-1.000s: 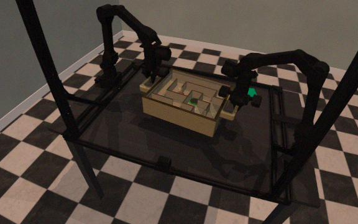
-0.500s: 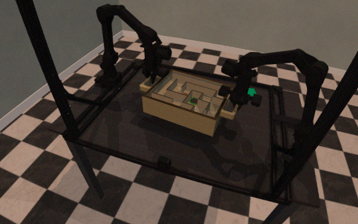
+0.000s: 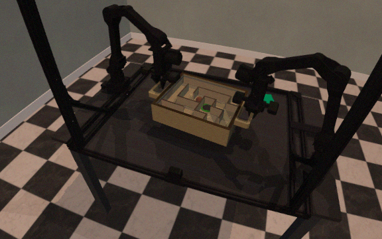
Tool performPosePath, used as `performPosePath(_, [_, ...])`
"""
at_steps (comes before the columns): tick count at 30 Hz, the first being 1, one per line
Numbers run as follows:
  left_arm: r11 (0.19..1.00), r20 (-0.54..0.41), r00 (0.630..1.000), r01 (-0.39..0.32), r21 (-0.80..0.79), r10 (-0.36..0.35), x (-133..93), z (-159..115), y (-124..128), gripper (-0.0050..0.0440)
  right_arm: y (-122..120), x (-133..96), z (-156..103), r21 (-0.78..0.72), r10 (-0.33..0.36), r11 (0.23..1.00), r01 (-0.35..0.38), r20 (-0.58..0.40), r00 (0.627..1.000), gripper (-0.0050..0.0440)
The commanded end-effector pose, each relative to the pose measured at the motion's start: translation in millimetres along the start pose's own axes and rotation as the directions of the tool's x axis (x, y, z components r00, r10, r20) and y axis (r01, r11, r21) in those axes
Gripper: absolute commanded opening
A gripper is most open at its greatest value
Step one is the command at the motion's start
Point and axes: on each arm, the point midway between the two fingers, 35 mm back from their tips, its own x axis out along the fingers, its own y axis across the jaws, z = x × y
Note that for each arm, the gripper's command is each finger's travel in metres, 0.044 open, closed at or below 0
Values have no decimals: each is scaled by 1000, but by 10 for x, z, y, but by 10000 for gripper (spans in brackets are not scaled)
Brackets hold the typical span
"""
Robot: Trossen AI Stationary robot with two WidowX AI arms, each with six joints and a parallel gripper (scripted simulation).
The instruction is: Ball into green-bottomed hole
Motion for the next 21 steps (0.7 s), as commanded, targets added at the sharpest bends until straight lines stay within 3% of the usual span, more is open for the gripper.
performPosePath(1, [1000,-6,1000,-3,0,3,-9,7,-6,20,7,-16,3,0,-9,1000,9,5,1000,20])
performPosePath(9, [1000,-57,998,-6,0,6,-4,28,-8,20,9,2,-18,1,-13,1000,13,57,998,20])
performPosePath(21, [1000,-12,1000,3,0,-3,4,9,-4,20,5,-27,0,0,-4,1000,4,12,1000,20])
